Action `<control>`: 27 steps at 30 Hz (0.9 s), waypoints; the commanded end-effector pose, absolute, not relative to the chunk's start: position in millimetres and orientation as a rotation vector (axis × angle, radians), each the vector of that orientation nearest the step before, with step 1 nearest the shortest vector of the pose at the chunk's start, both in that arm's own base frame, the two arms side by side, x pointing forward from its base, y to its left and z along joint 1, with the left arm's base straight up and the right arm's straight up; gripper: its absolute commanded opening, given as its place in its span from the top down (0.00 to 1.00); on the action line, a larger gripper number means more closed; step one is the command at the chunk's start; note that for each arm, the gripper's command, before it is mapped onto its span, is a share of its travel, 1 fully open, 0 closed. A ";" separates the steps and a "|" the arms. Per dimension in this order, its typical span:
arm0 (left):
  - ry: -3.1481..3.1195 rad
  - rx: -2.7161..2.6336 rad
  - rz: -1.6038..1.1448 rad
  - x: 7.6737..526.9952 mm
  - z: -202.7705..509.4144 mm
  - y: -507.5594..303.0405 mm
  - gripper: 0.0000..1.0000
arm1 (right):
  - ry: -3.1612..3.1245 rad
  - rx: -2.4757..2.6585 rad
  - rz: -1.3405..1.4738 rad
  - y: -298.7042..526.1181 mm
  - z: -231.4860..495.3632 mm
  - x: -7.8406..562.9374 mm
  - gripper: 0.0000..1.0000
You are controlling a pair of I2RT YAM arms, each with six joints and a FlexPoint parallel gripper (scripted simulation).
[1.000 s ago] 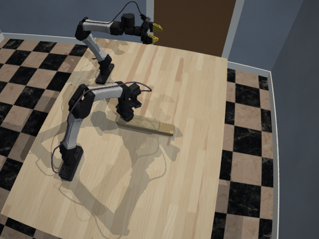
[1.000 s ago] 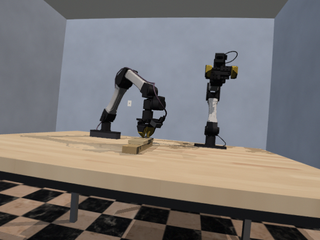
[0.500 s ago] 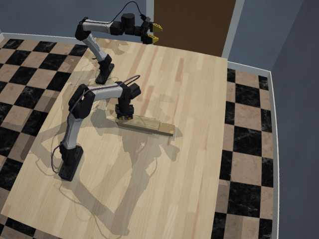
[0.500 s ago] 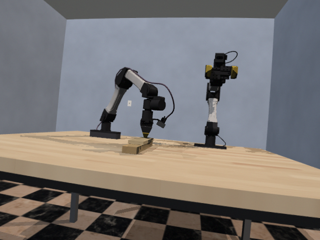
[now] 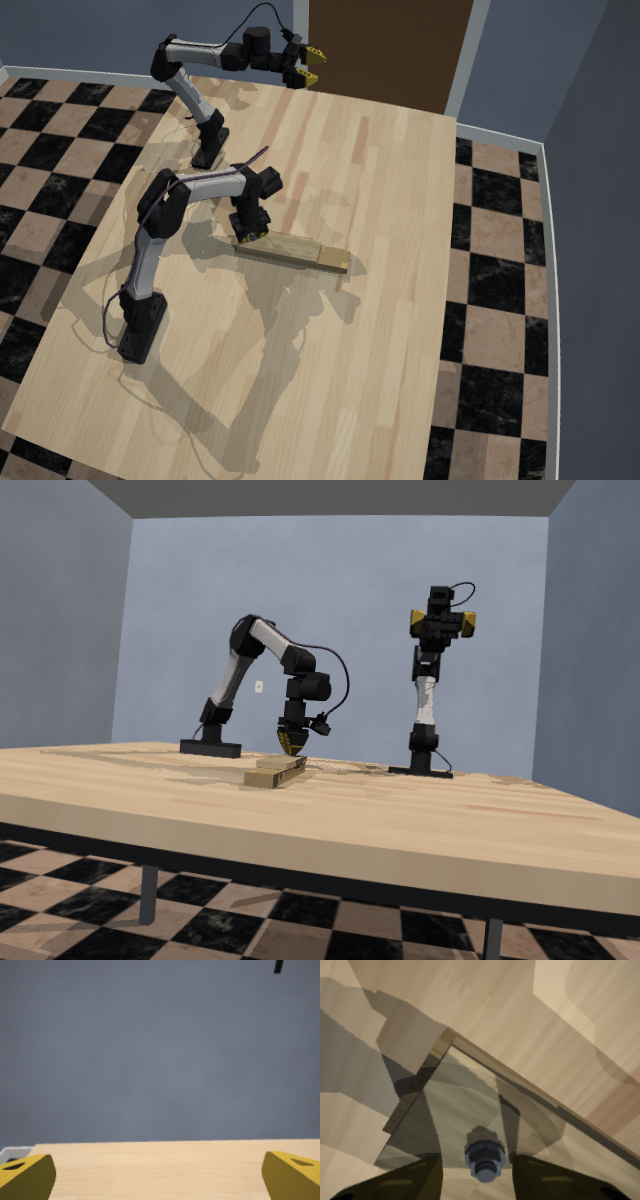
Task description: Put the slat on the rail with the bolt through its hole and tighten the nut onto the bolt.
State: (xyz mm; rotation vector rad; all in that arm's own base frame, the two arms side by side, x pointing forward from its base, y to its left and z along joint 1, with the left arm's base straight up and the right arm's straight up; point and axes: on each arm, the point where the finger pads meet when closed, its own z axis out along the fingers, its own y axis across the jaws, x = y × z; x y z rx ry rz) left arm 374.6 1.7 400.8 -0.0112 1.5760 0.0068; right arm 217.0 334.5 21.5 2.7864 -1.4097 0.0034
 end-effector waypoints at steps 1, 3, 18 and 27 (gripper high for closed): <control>1.556 -0.008 0.006 372.8 408.3 1.0 0.00 | -1.396 2.838 -0.009 341.4 38.6 219.9 0.64; 1.556 -0.008 0.006 372.8 408.3 1.0 0.00 | -1.396 2.837 -0.007 341.3 38.6 220.1 0.64; 1.556 -0.008 0.006 372.8 408.3 1.0 0.00 | -1.398 2.829 -0.008 340.1 32.2 219.3 0.64; 1.556 -0.008 0.006 372.8 408.3 1.0 0.00 | -1.394 2.822 -0.009 339.6 26.7 219.0 0.64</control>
